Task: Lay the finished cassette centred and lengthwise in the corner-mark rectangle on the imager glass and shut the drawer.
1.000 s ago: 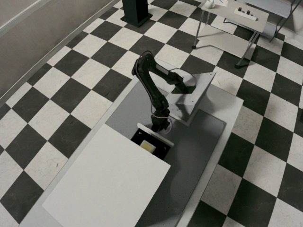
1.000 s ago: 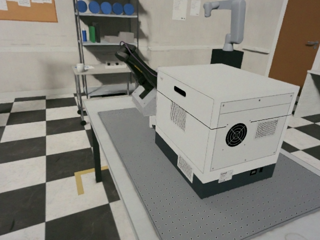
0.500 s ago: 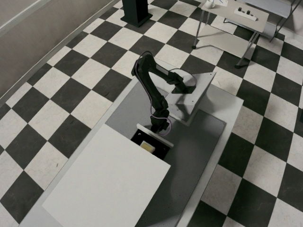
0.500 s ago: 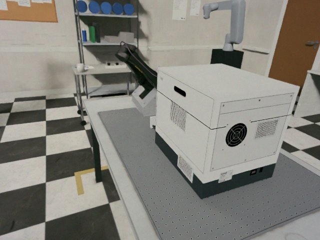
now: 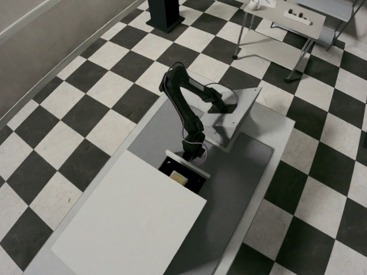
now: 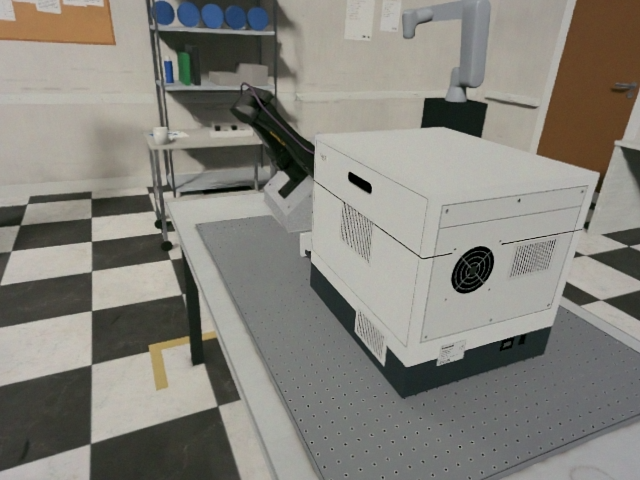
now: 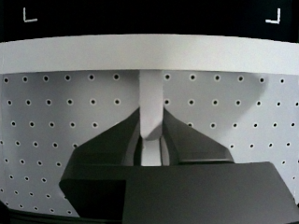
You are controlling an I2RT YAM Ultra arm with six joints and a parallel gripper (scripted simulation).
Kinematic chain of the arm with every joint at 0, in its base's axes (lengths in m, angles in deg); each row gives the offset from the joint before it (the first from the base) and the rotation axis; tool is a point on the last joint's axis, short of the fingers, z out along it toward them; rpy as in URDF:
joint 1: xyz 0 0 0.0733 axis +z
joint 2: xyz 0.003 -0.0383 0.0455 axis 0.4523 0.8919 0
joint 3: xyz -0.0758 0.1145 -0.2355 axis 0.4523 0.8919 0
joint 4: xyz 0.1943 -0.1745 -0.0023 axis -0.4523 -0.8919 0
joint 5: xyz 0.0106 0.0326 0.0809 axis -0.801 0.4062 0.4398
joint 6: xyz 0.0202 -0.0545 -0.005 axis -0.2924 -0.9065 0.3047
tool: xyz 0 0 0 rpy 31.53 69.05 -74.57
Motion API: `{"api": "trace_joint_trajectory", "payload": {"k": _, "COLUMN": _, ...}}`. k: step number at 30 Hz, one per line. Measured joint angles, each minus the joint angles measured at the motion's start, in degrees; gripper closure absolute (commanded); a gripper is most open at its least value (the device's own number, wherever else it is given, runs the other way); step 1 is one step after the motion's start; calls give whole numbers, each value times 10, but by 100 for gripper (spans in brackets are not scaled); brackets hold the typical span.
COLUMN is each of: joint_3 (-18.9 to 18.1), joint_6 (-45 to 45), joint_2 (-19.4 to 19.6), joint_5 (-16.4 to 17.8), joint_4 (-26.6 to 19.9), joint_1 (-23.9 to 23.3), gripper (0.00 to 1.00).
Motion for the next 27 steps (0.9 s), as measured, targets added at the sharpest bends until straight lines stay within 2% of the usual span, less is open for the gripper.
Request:
{"api": "trace_joint_trajectory", "payload": {"k": 14, "joint_3": 1, "joint_6": -2, "joint_2": 0, "joint_5": 0, "joint_4": 2, "joint_1": 0, "gripper": 100}}
{"api": "trace_joint_trajectory", "payload": {"k": 20, "joint_3": 44, "joint_6": -42, "joint_2": -1, "joint_5": 2, "joint_4": 103, "joint_1": -2, "gripper": 100}}
{"api": "trace_joint_trajectory", "payload": {"k": 27, "joint_3": 51, "joint_6": -71, "joint_2": 5, "joint_5": 14, "joint_4": 148, "joint_1": -9, "gripper": 100}}
